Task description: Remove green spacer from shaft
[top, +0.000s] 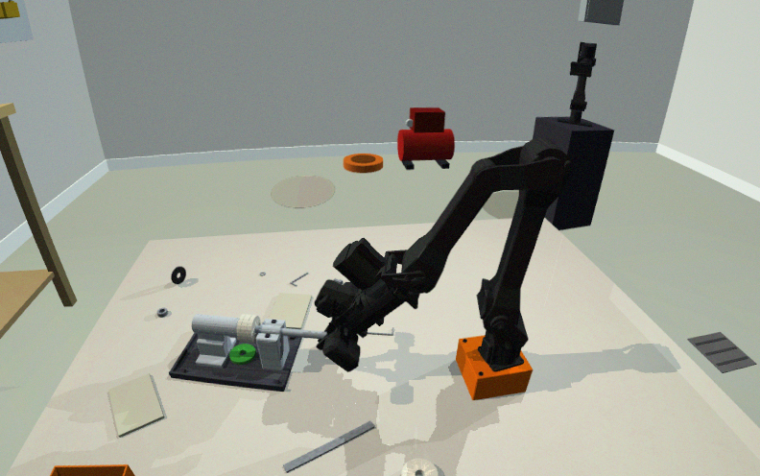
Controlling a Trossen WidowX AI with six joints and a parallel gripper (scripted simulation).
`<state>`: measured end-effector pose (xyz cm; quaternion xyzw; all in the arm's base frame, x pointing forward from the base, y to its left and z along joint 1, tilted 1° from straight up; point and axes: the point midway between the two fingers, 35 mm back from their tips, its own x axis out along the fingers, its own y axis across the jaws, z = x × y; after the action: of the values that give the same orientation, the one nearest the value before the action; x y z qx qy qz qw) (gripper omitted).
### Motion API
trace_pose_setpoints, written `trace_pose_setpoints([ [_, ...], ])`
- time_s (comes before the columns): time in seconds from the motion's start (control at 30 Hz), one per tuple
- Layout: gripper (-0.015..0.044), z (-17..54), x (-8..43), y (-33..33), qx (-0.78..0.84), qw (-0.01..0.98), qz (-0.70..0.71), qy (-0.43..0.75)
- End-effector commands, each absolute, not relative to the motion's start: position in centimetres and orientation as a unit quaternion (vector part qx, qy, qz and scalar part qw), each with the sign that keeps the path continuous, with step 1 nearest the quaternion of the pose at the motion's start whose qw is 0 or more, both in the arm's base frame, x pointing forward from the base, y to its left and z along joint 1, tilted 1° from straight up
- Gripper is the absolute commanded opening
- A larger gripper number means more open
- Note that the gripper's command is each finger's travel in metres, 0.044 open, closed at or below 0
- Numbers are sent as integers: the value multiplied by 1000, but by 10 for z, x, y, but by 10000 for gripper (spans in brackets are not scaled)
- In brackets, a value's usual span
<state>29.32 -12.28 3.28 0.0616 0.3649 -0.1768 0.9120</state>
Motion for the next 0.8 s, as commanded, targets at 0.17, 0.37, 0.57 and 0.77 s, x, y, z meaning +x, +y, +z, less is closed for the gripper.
trace_pose_setpoints([
  [0.17,0,35,296,-124,60,914,-177,361],
  [0.37,0,37,298,-125,60,915,-177,358],
  [0.57,0,37,298,-125,60,915,-177,358],
  [0.77,0,37,297,-124,60,915,-177,358],
])
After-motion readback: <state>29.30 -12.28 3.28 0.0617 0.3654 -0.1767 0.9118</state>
